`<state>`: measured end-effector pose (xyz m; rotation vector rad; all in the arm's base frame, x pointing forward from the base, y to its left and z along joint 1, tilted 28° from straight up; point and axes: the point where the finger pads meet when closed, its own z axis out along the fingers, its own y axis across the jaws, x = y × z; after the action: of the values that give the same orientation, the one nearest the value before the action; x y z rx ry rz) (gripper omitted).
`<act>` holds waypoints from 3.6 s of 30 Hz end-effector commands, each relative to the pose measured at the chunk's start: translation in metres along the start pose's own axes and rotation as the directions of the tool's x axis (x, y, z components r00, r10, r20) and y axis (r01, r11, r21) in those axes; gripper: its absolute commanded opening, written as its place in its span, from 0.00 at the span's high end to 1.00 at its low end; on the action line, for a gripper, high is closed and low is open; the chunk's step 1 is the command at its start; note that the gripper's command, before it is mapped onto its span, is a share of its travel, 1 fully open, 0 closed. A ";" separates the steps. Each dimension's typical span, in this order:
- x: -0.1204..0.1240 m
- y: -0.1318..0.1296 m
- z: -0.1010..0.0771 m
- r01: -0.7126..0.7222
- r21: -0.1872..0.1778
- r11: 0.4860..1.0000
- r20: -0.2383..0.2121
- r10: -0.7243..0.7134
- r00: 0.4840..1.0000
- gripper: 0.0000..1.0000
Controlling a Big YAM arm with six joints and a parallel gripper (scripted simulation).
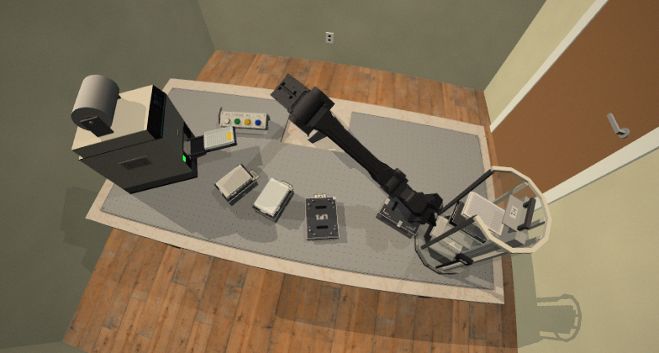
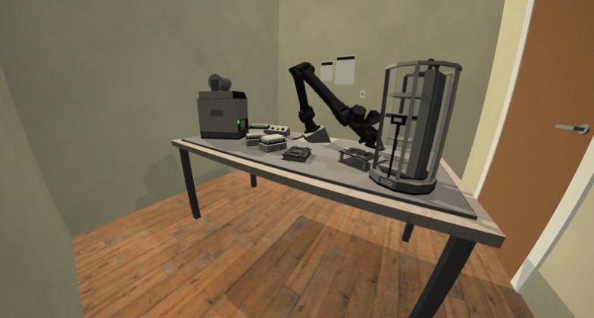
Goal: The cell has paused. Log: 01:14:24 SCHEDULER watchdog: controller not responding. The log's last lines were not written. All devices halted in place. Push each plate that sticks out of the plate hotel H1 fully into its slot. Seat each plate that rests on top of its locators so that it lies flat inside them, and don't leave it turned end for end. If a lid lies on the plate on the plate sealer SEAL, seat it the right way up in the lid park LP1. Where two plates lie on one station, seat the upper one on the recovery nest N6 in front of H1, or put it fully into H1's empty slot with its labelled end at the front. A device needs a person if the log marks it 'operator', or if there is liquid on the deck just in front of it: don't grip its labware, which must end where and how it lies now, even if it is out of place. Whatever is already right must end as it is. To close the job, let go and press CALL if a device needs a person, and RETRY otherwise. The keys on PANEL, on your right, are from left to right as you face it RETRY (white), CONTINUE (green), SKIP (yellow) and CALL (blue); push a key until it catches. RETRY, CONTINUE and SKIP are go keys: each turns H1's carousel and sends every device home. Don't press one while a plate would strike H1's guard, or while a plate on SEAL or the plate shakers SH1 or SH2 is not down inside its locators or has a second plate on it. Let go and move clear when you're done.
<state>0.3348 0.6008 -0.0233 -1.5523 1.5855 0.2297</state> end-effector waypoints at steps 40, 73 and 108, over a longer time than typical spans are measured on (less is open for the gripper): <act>0.019 -0.013 -0.050 -0.003 0.023 1.000 0.028 0.002 1.000 1.00; 0.044 -0.012 -0.092 -0.001 0.022 1.000 0.026 0.001 1.000 1.00; 0.068 -0.005 -0.110 -0.003 0.011 1.000 0.005 0.003 1.000 1.00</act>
<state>0.2916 0.4829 -0.0041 -1.5645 1.5854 0.2323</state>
